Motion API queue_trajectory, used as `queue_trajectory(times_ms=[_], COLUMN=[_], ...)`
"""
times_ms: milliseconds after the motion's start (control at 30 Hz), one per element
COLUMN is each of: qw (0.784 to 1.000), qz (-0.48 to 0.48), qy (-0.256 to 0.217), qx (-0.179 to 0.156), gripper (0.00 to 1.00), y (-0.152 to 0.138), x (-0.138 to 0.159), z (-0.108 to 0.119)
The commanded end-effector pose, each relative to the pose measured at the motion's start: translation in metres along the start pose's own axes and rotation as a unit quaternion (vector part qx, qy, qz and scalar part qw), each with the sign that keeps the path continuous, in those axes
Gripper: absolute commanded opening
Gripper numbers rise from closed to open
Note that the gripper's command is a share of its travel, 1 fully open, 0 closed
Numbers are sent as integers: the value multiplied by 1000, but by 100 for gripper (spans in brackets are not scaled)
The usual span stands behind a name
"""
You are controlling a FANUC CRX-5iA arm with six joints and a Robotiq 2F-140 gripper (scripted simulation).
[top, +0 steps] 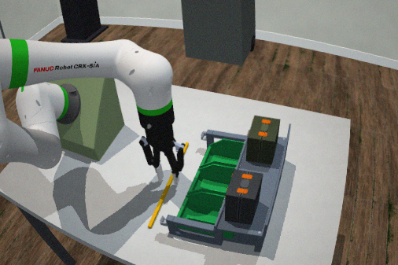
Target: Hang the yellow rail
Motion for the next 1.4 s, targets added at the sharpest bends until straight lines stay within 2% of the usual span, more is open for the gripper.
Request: queue_trajectory(times_ms=[0,1033,1067,1367], qw=[1000,1000,1000,1000], qz=[0,0,0,0], qy=[0,0,0,0], qx=[0,0,0,0], gripper=[30,30,0,0], y=[0,0,0,0], x=[0,0,0,0], z=[-5,-12,-12,-12])
Point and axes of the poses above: the point where the finger pads meet when closed, its own z axis back along the fingers, its own y axis across the jaws, x = y × z, the point moved 3 cm from there along z, back along the fingers, and after that the axes turned 1 degree about -z, right-handed, at the moved point
